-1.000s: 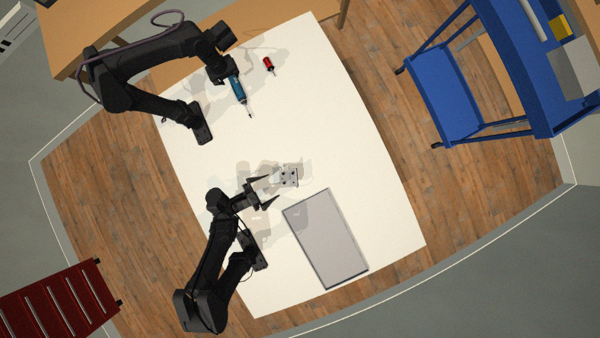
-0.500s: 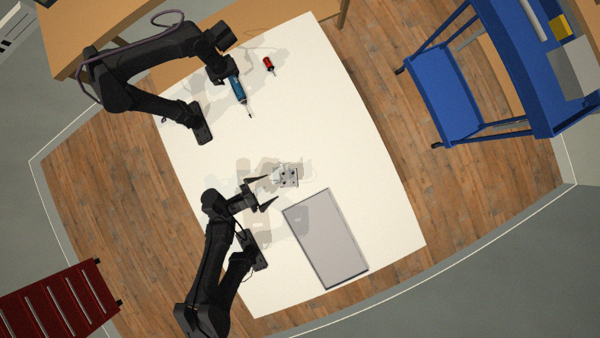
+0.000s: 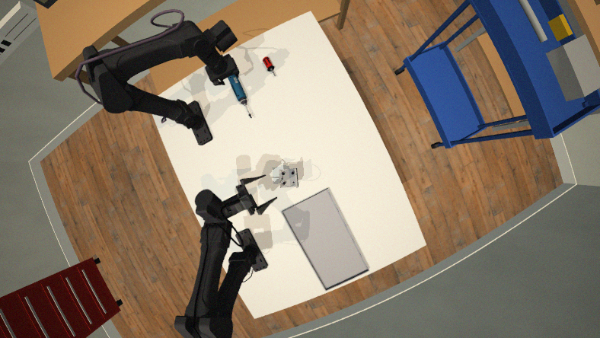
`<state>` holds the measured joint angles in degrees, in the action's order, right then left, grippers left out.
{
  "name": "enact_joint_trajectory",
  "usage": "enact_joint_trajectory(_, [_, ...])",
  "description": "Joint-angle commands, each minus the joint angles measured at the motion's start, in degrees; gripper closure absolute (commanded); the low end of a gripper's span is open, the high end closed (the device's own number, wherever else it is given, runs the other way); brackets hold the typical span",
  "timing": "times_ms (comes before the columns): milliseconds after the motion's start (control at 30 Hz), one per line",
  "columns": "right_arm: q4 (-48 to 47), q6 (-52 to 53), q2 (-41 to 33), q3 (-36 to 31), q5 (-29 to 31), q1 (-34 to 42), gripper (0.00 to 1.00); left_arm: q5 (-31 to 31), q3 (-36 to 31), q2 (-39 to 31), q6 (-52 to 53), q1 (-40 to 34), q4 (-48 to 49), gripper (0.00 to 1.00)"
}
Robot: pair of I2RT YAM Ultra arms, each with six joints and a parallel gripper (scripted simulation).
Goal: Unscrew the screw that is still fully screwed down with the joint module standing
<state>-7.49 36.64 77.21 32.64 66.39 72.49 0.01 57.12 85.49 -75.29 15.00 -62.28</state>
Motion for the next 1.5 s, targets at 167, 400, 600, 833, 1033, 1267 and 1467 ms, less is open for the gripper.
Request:
enact_joint_trajectory(167, [4.5,0.6,-2.4,2.7,0.8,0.1,0.14,-0.1,2.0,-1.8,0.3,-0.2,-1.1,0.35])
enact_joint_trajectory(400, [5.8,0.8,-2.8,3.4,0.8,0.1,0.14,-0.1,2.0,-1.8,0.3,-0.2,-1.1,0.35])
enact_joint_trajectory(600, [7.9,-2.6,1.1,6.9,-4.0,-3.9,0.14,-0.1,2.0,-1.8,0.3,-0.2,-1.1,0.35])
enact_joint_trajectory(833, [12.9,-6.4,5.7,14.6,-10.0,-9.2,0.14,-0.1,2.0,-1.8,0.3,-0.2,-1.1,0.35])
enact_joint_trajectory(1033, [15.1,-6.4,7.0,16.9,-11.0,-10.0,0.14,-0.1,2.0,-1.8,0.3,-0.2,-1.1,0.35])
enact_joint_trajectory(1267, [20.8,-10.1,10.7,23.9,-17.4,-15.8,0.14,-0.1,2.0,-1.8,0.3,-0.2,-1.1,0.35])
enact_joint_trajectory(1467, [26.1,-12.4,14.4,30.5,-21.6,-19.5,0.14,-0.1,2.0,-1.8,0.3,-0.2,-1.1,0.35])
